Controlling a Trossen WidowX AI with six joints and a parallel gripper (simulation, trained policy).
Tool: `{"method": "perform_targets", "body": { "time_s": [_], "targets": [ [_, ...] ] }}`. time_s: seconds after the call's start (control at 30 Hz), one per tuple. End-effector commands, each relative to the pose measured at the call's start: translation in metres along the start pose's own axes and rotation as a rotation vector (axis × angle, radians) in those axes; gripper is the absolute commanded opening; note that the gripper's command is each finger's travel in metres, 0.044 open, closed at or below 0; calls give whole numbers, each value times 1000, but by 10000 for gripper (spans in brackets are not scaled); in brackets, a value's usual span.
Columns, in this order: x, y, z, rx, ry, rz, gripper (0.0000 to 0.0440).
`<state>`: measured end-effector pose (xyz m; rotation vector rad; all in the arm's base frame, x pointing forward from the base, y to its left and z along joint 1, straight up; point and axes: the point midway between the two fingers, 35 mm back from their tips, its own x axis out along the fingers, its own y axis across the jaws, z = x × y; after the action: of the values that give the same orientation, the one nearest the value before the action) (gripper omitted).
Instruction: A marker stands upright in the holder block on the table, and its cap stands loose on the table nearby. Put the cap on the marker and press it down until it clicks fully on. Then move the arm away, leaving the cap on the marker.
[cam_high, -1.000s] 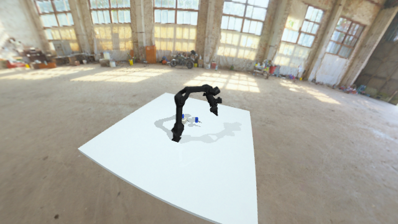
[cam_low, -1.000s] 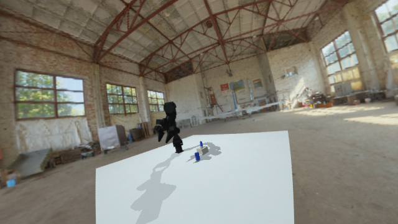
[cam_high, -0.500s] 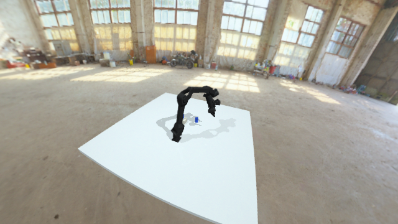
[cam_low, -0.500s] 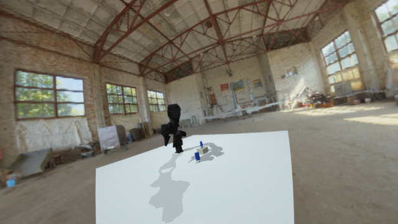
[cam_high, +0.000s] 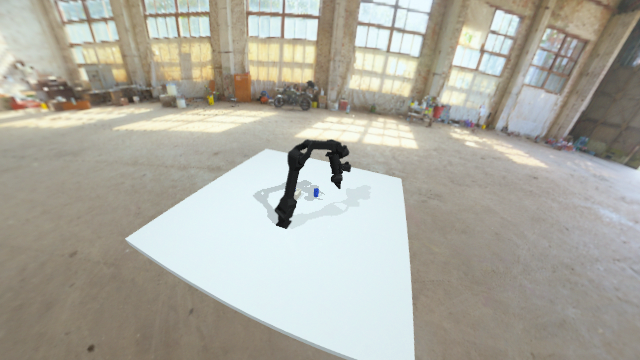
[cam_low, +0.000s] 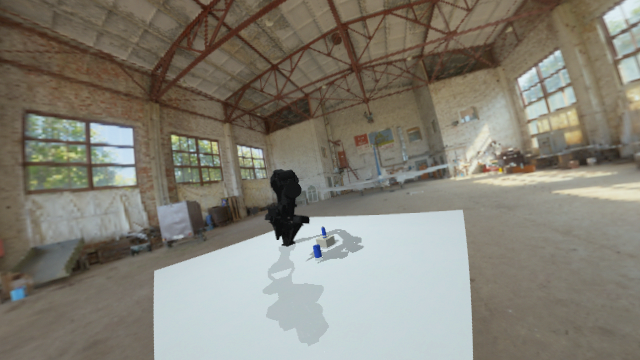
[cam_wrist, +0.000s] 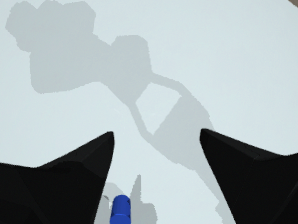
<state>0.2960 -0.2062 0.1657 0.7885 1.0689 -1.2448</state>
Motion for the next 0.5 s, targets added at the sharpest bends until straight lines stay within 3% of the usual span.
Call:
{"method": "perform_targets", "body": {
  "time_s": [0.0,0.47],
  "targets": [
    [4,6,-9,1,34,-1,319],
    [11,27,-45,-16,151,-6,317]
  ]
}}
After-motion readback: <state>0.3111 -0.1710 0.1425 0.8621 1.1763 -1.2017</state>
